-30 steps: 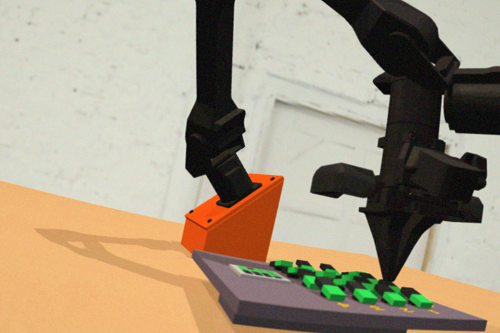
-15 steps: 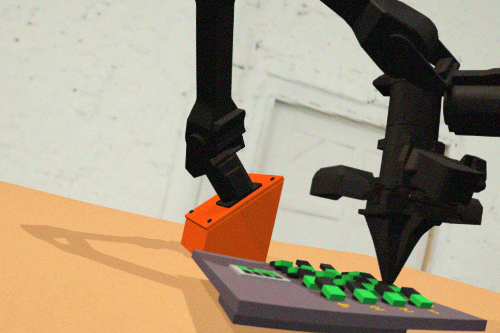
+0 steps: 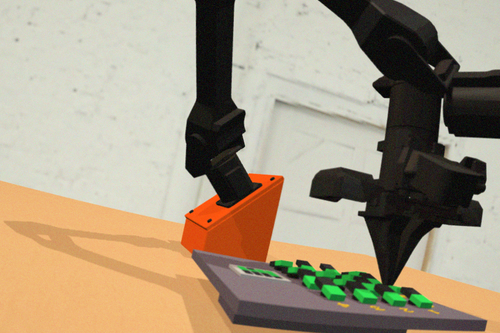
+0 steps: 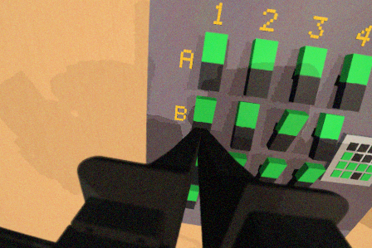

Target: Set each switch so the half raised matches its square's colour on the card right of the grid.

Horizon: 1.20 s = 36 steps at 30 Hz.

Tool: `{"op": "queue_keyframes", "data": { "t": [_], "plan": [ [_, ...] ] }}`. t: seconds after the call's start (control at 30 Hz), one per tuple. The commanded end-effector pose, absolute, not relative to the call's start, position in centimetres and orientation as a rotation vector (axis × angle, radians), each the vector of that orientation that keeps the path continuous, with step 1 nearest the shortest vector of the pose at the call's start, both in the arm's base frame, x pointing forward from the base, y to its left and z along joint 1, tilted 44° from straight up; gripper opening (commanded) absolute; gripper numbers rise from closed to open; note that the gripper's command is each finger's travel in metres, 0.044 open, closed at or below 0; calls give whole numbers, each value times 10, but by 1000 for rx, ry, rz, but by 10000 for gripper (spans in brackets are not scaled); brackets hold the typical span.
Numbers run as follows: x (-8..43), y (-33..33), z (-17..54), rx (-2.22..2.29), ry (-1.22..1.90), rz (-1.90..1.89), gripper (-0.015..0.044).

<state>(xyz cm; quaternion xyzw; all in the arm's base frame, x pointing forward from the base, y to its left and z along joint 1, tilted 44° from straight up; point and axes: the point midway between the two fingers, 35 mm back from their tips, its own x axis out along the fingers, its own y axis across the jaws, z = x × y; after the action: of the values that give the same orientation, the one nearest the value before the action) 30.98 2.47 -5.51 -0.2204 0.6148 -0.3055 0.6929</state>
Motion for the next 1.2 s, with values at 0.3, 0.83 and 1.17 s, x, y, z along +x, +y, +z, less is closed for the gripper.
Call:
{"op": "queue_keyframes", "data": {
  "t": [0.3, 0.83, 1.17],
  "plan": [
    [309, 70, -9, -491, 1398, -686, 0],
    [320, 16, 27, -493, 1405, -692, 0],
    [321, -7, 4, -488, 1420, -700, 0]
  ]
}}
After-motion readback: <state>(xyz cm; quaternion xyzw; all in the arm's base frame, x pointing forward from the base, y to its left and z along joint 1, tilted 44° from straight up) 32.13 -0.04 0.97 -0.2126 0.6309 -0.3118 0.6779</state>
